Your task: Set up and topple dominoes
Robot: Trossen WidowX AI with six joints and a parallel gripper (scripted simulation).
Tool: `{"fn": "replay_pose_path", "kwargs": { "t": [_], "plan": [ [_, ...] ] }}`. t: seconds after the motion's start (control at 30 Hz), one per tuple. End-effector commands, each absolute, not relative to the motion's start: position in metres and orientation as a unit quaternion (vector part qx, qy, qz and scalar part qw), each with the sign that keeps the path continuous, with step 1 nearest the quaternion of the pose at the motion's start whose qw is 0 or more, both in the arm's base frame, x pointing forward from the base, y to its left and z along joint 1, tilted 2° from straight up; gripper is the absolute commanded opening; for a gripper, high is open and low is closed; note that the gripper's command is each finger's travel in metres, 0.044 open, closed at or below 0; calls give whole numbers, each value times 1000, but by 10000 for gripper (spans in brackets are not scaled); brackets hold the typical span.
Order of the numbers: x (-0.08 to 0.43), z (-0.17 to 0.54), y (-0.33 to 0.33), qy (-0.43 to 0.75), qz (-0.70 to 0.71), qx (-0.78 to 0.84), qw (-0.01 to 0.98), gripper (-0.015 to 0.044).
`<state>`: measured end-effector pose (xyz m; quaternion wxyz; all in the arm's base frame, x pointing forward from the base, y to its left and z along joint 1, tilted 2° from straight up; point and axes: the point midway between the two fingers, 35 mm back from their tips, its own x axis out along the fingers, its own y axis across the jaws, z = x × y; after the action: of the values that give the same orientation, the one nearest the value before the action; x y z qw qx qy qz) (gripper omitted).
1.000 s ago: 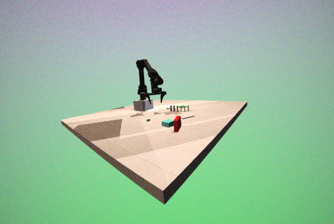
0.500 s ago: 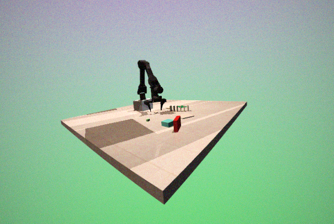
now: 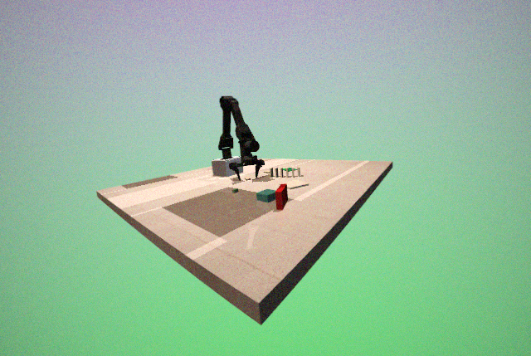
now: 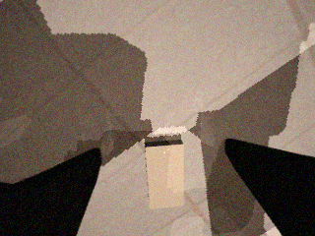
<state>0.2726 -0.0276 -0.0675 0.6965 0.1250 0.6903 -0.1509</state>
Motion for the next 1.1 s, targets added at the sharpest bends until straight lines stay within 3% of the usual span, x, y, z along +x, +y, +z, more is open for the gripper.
{"fn": "replay_pose_path", "kwargs": {
  "t": [0.0, 0.4, 0.73, 1.07],
  "plan": [
    [272, -69, -27, 691, -148, 124, 697, 414],
    [272, -69, -27, 691, -148, 124, 697, 107],
    [272, -67, -27, 691, -148, 124, 697, 107],
    [274, 58, -30, 691, -148, 124, 697, 107]
  ]
}}
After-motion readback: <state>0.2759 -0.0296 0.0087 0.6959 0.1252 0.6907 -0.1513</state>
